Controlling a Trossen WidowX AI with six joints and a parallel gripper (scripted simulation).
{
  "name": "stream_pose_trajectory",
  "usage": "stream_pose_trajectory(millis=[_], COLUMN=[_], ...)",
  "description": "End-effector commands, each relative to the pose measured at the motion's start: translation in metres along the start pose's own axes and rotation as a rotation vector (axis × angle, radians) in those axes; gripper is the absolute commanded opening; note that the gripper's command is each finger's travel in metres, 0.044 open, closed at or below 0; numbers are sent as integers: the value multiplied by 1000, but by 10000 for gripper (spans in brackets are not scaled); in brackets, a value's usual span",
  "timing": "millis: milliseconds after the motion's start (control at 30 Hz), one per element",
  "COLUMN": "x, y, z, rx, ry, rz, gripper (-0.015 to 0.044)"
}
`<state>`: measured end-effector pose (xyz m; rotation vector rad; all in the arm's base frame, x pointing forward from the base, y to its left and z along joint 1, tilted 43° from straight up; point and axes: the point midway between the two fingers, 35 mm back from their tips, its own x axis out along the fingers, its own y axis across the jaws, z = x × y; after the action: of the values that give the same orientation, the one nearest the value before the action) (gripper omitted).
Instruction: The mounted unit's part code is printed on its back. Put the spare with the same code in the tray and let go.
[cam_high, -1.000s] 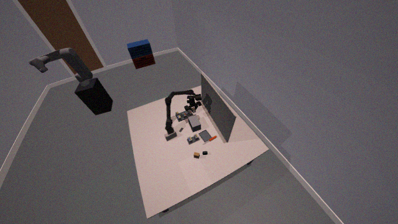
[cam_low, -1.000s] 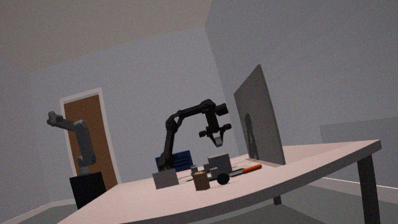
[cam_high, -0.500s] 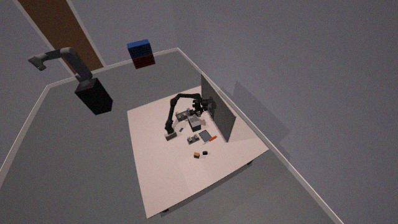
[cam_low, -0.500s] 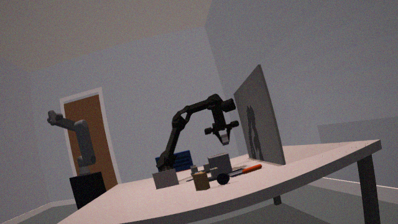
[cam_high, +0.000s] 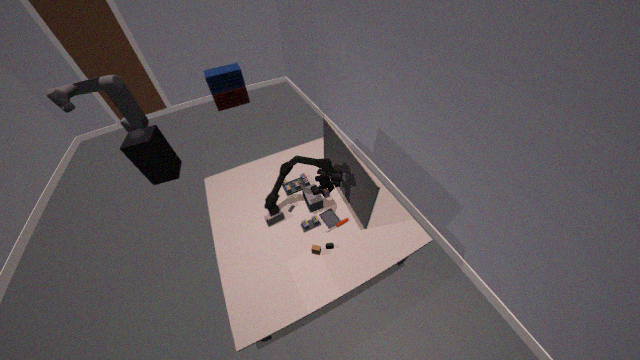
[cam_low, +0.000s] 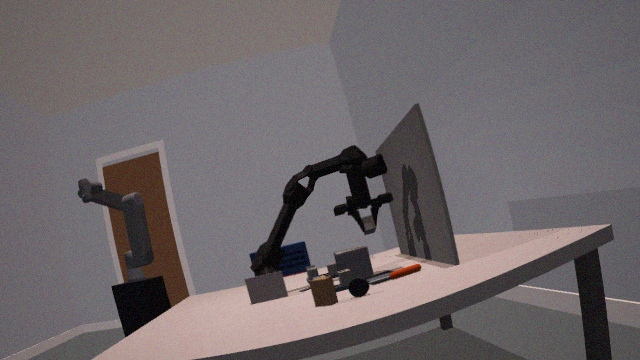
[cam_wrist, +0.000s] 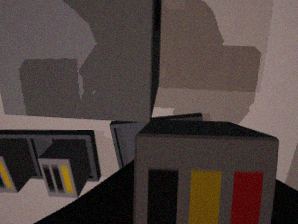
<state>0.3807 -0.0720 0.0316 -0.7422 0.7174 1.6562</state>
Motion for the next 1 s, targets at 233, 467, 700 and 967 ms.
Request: stream_pose_trajectory(millis=[233, 467, 700, 967], x=[10, 21, 23, 29], y=[7, 15, 15, 14], z=[-65, -101, -102, -102], rx=[-52, -85, -85, -85], ry=[-27, -49, -49, -49], rz=[-4, -6, -7, -7], gripper=[0, 0, 0, 0])
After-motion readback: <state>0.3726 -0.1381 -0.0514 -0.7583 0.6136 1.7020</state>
